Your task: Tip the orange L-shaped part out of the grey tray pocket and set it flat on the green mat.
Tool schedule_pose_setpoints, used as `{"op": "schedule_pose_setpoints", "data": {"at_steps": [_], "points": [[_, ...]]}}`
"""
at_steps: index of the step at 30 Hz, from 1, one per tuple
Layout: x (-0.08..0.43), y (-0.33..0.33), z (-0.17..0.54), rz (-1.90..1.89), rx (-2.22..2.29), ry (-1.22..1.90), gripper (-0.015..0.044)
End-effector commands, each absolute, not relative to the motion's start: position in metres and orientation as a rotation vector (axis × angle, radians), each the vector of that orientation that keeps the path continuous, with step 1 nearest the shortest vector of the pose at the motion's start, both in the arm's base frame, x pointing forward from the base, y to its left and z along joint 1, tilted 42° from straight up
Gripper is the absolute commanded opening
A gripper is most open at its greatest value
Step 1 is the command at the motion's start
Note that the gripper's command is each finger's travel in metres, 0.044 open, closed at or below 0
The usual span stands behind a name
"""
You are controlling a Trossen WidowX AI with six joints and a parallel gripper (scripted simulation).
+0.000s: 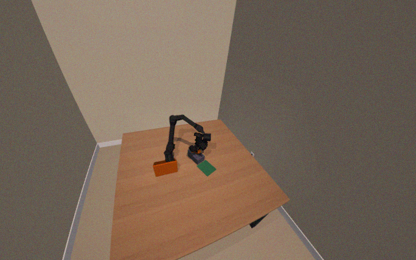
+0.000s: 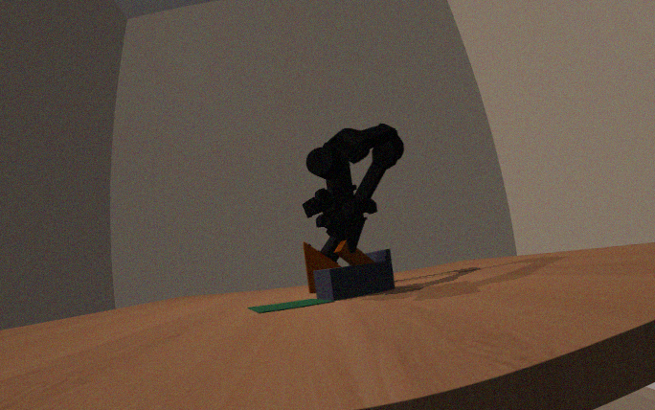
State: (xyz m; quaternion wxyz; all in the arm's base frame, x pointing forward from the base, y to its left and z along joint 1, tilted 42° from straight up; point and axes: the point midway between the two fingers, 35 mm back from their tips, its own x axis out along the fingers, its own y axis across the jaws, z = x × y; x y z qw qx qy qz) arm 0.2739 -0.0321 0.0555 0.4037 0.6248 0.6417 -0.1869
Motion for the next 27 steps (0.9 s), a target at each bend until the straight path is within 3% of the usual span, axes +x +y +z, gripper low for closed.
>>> {"op": "schedule_pose_setpoints", "data": {"at_steps": [1,27], "points": [[0.275,-0.037,0.062,-0.466,1.574,1.611,0.0000],[0.270,-0.064,0.093,-0.469,1.574,1.612,0.0000]]}}
